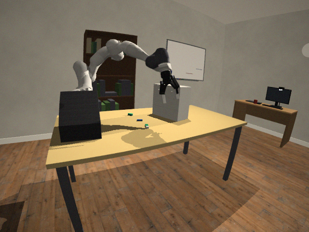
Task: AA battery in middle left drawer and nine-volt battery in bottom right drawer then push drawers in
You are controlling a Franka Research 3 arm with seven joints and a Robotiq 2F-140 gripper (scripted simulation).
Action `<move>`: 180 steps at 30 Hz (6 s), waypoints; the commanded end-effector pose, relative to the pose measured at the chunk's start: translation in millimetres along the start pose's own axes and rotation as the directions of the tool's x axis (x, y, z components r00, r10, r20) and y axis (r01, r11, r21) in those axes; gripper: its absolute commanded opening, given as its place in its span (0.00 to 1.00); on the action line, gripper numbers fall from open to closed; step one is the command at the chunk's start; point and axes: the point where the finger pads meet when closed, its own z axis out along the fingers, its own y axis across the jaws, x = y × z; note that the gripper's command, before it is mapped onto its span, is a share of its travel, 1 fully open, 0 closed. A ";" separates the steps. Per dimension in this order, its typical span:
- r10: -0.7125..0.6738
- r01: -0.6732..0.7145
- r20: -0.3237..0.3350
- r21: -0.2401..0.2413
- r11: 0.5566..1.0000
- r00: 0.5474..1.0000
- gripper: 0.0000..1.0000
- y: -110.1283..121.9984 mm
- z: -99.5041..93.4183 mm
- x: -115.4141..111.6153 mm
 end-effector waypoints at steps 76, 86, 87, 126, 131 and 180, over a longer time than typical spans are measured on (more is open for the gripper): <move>-0.928 0.999 0.371 -0.019 0.037 0.041 1.00 272.2 -275.6 51.2; -0.928 0.999 0.371 -0.019 0.037 0.041 1.00 272.2 -275.6 51.2; -0.928 0.999 0.371 -0.019 0.037 0.041 1.00 272.2 -275.6 51.2; -0.575 0.620 0.231 -0.302 0.724 0.785 1.00 301.0 -210.4 46.1; -0.381 0.409 0.149 -0.346 0.844 0.913 1.00 307.5 -192.8 47.7; 0.012 0.195 0.494 -0.365 0.910 0.869 1.00 334.3 -144.5 9.5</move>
